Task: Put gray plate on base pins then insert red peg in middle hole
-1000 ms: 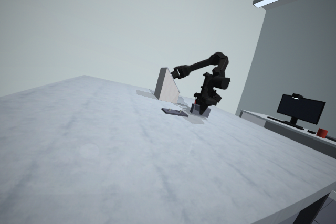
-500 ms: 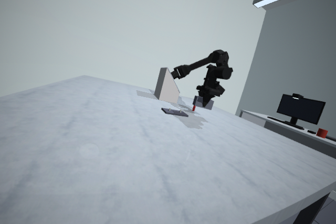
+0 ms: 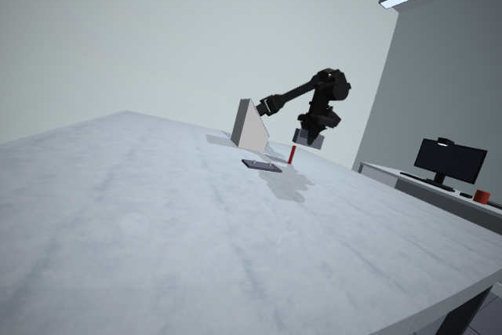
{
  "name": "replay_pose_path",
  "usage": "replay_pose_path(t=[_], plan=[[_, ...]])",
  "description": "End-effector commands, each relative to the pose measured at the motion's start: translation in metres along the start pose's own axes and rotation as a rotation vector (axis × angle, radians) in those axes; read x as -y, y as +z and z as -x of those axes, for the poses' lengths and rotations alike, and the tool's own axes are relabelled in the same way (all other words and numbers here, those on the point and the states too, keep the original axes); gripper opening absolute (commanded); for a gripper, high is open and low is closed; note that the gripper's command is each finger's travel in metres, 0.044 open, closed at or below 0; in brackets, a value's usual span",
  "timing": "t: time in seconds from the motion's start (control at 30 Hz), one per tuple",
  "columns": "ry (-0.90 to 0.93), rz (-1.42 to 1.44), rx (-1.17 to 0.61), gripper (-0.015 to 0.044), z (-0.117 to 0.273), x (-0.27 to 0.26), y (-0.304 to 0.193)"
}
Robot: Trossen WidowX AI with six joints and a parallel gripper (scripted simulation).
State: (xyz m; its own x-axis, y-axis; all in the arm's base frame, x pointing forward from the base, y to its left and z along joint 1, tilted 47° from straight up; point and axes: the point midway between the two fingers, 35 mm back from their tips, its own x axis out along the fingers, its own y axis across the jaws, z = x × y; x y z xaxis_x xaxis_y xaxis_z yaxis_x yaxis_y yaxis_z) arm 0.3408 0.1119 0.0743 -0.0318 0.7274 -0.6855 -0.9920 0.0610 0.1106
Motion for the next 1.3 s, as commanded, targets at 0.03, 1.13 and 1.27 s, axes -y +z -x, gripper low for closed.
replay_pose_path(t=[0.03,1.13,1.27], plan=[[-0.006,0.011,0.006,0.0,0.019,-0.001,0.004],[-0.008,0.122,0.006,0.0,-0.003,0.026,-0.061],[-0.008,0.141,0.006,0.0,-0.009,0.029,-0.073]])
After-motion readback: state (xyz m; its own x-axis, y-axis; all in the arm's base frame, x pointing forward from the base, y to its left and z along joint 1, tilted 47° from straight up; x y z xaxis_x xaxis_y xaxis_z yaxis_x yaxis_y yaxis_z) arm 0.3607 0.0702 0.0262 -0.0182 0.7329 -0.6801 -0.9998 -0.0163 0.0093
